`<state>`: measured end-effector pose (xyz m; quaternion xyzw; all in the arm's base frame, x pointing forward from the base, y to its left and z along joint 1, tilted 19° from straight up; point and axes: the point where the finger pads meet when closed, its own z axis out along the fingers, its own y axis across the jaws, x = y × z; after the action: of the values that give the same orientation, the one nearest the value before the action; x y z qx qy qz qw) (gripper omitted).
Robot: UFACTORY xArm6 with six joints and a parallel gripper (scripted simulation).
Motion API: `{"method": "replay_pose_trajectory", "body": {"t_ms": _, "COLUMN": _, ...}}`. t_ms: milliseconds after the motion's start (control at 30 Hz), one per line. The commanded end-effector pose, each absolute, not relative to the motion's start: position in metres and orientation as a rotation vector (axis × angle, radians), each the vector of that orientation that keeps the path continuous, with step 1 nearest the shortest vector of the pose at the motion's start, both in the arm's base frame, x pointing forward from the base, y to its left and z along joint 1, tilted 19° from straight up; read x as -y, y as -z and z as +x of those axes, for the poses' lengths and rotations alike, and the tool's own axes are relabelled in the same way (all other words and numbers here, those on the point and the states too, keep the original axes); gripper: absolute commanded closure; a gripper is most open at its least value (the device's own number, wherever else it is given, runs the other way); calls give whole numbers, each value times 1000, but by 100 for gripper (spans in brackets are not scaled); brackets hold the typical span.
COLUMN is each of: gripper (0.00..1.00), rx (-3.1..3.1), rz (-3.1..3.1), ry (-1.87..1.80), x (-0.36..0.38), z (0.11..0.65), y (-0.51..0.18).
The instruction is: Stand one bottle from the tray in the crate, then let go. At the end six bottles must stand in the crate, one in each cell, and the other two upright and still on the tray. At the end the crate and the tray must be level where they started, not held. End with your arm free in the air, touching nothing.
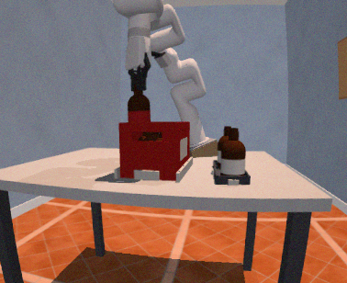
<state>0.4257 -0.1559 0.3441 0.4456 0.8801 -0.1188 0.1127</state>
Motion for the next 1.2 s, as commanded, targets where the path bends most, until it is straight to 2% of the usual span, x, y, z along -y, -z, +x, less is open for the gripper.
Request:
{"method": "replay_pose_trajectory", "body": {"t_ms": 0, "gripper": 100, "rx": -2580, "rz": 1306, "ry": 347, "x": 156, "z": 426, "y": -345}}
{"method": "replay_pose_trajectory", "body": {"t_ms": 1167, "gripper": 100, "rx": -2580, "rz": 1306, "ry": 347, "x": 158, "z": 427, "y": -338}}
